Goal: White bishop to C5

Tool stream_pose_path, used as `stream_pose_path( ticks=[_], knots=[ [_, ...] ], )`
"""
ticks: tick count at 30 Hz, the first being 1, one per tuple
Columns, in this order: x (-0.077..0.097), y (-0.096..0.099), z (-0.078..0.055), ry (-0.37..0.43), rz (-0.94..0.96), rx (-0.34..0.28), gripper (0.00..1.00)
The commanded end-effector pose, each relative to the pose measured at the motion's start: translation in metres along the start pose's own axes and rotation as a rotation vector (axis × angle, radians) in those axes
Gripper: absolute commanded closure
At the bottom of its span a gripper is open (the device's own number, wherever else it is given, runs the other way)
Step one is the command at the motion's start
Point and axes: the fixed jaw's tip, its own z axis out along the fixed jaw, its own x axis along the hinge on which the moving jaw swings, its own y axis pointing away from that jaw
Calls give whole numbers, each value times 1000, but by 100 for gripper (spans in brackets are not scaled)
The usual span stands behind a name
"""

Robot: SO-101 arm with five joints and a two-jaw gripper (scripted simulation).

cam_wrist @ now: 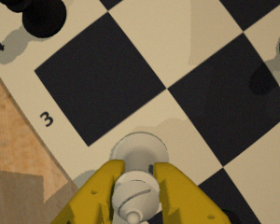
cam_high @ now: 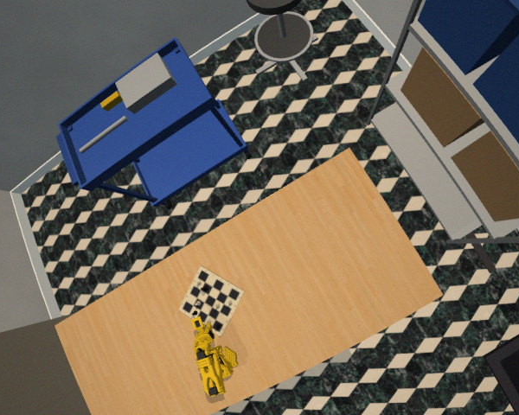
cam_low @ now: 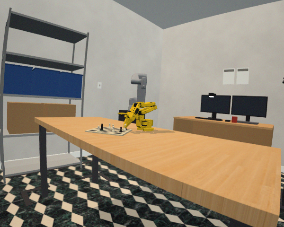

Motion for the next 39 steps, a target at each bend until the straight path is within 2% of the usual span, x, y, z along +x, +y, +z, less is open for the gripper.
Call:
stream_pose_path(
  ticks=[1, 24, 39],
  knots=[
    [-1, -1, -1, 4, 2, 3, 100],
    [-2, -1, -3, 4, 2, 4, 100],
    [-12, -3, -20, 5, 2, 10, 100]
  ],
)
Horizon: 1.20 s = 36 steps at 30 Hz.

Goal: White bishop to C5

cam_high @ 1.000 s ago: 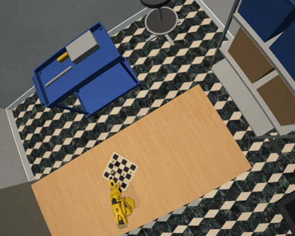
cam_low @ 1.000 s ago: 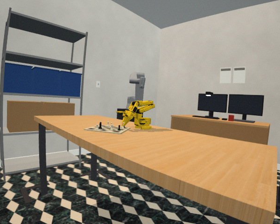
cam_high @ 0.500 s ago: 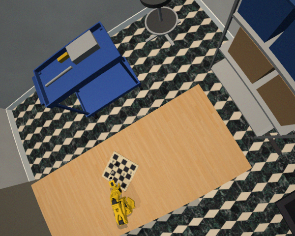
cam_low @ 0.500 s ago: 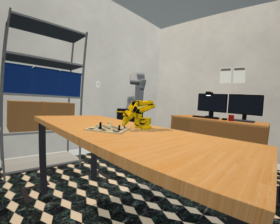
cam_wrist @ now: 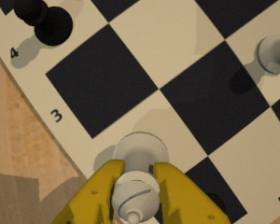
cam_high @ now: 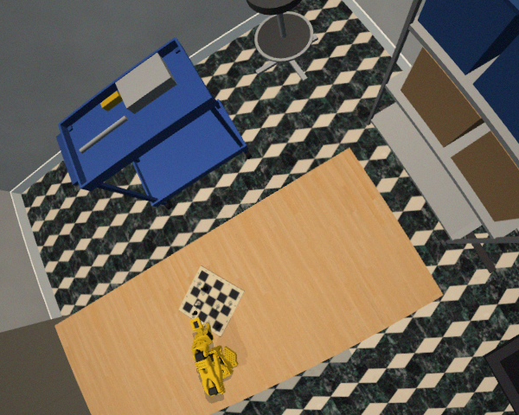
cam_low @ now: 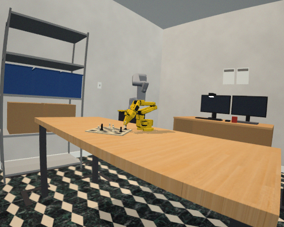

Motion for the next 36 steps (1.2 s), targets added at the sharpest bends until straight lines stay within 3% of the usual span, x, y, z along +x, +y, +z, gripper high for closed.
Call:
stream_pose_path(
  ticks=[1, 17, 36],
  knots=[
    [-4, -1, -6, -2, 0, 3, 100],
    [-15, -1, -26, -2, 0, 3, 100],
    [-19, -1, -27, -3, -1, 2, 100]
  ],
)
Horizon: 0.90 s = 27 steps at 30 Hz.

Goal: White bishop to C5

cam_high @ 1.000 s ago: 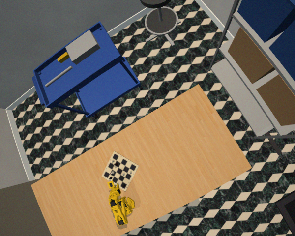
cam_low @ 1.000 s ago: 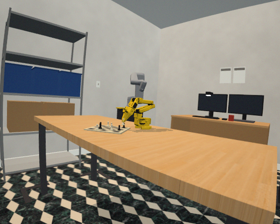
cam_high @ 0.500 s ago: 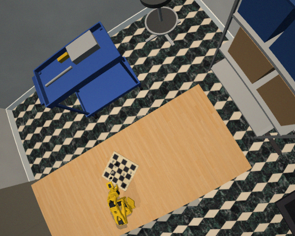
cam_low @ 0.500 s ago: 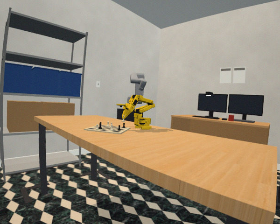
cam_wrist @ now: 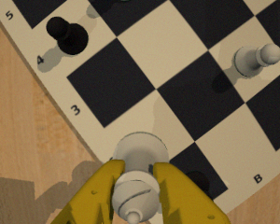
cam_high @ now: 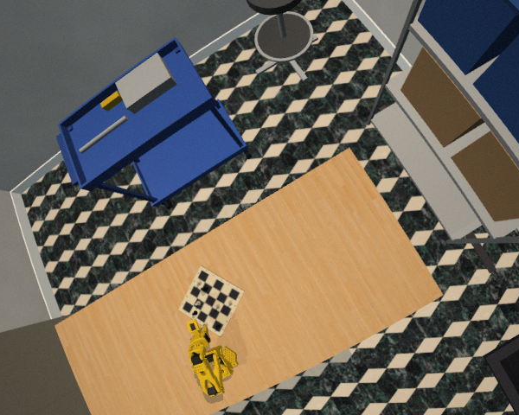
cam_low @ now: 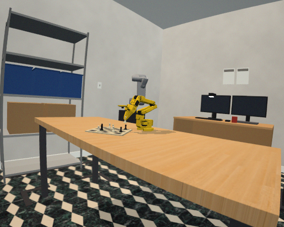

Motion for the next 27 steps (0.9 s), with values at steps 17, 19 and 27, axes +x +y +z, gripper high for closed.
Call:
stream_pose_path(
  ticks=[17, 19, 27],
  knots=[
    [-71, 5, 36, -19, -20, -14, 100],
    [-83, 6, 43, -21, -23, -16, 100],
    [-117, 9, 61, -25, -28, -20, 100]
  ],
)
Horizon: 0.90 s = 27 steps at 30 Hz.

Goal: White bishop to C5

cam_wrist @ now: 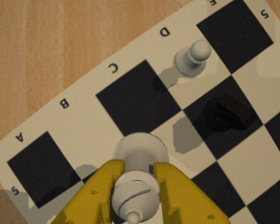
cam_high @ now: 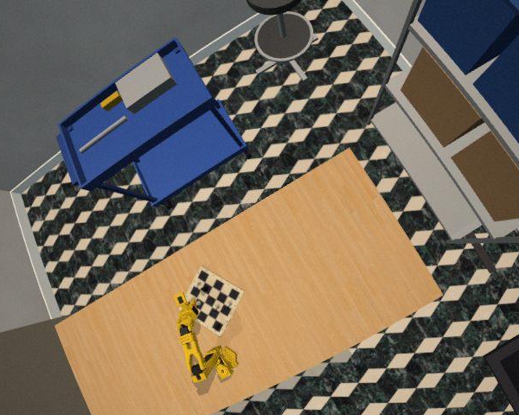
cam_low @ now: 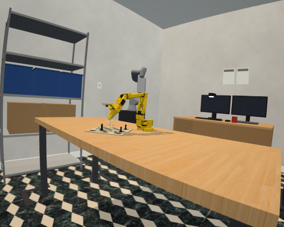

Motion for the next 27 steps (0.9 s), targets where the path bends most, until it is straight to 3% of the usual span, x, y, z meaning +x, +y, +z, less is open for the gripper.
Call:
stream_pose_path(
  ticks=[1, 27],
  knots=[
    [-18, 2, 9, 36, -3, -6, 100],
    [-16, 6, 18, 35, -13, -13, 100]
  ],
)
